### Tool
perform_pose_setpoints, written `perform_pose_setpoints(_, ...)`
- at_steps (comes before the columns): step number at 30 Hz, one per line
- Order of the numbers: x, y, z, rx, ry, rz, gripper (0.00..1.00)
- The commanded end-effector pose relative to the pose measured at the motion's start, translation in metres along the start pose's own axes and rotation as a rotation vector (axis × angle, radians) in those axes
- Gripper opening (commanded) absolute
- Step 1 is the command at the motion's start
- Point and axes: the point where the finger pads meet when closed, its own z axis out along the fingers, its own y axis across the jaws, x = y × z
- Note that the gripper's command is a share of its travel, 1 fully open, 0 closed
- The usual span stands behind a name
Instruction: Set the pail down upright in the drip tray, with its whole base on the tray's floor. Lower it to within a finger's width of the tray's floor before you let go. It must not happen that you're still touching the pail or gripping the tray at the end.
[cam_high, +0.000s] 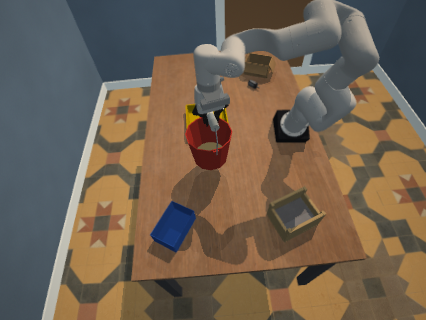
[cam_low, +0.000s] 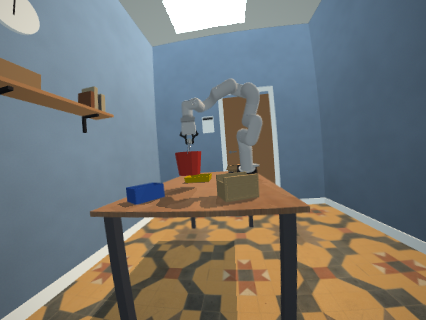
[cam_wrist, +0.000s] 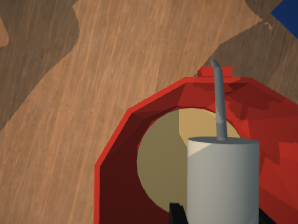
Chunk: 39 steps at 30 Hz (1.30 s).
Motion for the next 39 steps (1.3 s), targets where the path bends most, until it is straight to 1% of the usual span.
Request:
perform_pose_setpoints(1, -0.004, 0.000, -0.002, -0.005, -0.001, 0.000, 0.00)
perform_pose_setpoints(16, -0.021, -0.004, -0.002, -0.005, -0.001, 0.000, 0.00)
perform_pose_setpoints(28, -0.046, -0.009, -0.002, -0.005, -0.001, 0.000, 0.00)
perform_pose_setpoints(30, -0.046, -0.009, -0.002, -0.005, -0.001, 0.000, 0.00)
perform_pose_setpoints(39, -0.070, -0.014, -0.002, -0.005, -0.001, 0.000, 0.00)
